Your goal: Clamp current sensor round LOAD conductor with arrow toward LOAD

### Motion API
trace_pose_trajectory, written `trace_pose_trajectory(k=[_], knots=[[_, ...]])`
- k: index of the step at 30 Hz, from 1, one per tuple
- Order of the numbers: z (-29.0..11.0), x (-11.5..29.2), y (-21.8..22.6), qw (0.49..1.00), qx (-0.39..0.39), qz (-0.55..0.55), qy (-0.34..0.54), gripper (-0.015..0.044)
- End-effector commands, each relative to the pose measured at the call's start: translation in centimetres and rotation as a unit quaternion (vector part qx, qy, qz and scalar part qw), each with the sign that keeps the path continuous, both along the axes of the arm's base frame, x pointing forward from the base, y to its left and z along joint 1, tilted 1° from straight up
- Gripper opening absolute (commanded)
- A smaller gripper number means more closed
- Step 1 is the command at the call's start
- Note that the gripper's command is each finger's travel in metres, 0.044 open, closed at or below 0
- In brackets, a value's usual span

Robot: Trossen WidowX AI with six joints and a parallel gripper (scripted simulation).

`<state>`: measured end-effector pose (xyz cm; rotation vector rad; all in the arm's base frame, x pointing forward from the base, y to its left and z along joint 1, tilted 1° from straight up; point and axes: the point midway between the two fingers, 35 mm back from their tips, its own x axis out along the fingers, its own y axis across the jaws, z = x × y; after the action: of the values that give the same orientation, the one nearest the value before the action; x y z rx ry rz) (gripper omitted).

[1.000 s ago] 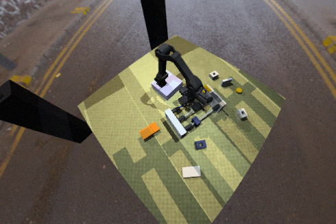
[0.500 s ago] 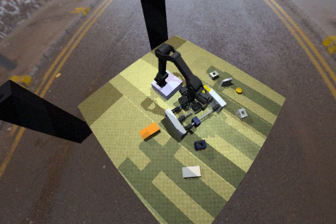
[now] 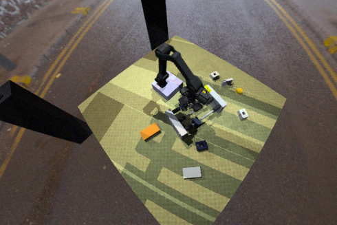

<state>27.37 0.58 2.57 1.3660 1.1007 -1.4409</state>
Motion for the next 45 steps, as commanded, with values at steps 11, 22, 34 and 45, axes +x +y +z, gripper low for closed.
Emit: trace_pose_trajectory(k=[11,22,34,45], knots=[[1.15,-0.12,-0.14,1.000,-0.009,0.000,-0.028,0.0000],[1.15,-0.12,-0.14,1.000,-0.009,0.000,-0.028,0.0000],[1.15,-0.12,-0.14,1.000,-0.009,0.000,-0.028,0.0000],[1.15,-0.12,-0.14,1.000,-0.009,0.000,-0.028,0.0000]])
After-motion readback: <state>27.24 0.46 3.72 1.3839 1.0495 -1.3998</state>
